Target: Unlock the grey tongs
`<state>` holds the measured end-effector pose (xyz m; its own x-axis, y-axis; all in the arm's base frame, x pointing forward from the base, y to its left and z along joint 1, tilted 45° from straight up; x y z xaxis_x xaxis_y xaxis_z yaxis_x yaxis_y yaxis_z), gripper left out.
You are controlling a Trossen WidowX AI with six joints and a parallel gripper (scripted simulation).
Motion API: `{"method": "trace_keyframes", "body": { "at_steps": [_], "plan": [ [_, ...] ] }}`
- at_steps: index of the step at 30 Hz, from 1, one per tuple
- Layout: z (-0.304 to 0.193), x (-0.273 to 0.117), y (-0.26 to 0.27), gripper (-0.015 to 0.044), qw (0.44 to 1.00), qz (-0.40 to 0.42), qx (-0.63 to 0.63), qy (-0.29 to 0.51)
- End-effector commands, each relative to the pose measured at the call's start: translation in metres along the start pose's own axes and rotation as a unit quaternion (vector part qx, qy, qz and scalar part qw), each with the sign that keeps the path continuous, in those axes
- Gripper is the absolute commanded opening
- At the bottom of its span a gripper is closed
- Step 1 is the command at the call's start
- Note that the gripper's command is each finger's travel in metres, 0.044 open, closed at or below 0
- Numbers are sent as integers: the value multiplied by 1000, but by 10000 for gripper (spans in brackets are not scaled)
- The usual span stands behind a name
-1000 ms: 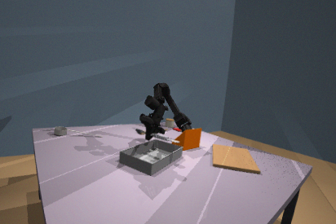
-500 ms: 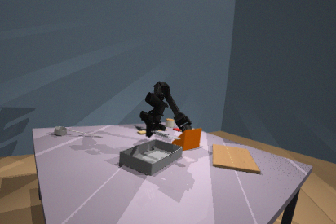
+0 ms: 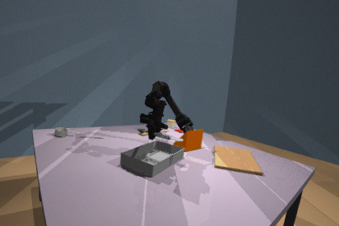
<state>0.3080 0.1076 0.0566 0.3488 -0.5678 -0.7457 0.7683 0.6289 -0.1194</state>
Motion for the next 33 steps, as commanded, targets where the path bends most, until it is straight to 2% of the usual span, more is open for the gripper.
{"method": "trace_keyframes", "body": {
  "at_steps": [1,17,26,33],
  "plan": [
    [-1,-1,3,-150,1000,-27,3,8],
    [-1,-4,5,-150,990,-140,6,19],
    [-2,-3,4,-150,990,-140,2,18],
    [-31,-12,17,-150,990,-126,-54,30]
  ]
}}
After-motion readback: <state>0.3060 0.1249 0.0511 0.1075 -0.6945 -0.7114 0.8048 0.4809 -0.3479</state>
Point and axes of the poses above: the point midway between the two fingers, 35 mm back from their tips, its own x axis out along the fingers, its own y axis across the jaws, z = x × y, the point moved 4 cm from there along -x, back along the fingers, and after that the axes turned 13 degrees about -x, right-handed, at the moved point
